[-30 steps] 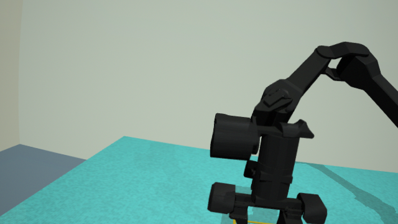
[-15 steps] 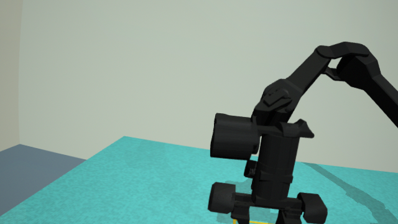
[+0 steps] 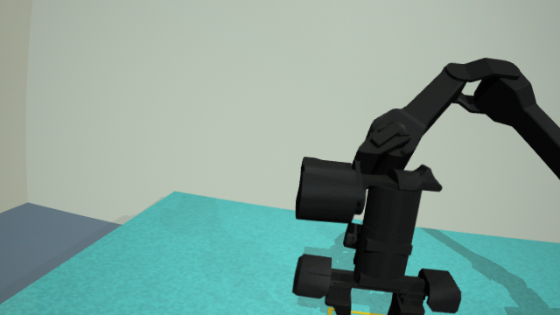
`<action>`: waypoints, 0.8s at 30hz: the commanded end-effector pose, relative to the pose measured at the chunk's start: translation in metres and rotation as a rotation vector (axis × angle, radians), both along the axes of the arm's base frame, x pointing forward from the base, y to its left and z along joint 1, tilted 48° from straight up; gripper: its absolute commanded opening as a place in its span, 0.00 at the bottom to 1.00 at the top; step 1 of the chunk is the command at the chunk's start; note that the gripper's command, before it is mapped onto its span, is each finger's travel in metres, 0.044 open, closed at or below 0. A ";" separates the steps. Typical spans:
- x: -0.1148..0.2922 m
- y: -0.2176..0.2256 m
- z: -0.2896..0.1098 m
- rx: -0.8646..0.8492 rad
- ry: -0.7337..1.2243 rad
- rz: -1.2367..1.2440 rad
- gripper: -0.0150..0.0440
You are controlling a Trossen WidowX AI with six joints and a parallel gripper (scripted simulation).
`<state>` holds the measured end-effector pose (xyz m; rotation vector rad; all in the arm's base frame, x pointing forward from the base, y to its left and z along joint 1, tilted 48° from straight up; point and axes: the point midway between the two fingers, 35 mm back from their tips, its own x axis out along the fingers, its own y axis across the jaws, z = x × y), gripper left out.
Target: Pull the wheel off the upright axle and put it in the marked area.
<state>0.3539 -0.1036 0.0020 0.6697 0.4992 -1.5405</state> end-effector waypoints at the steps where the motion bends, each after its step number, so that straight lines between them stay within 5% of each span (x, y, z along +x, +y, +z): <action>1: 0.000 0.003 0.002 0.000 0.002 0.003 0.25; 24: 0.000 0.009 0.007 0.000 0.001 0.004 0.25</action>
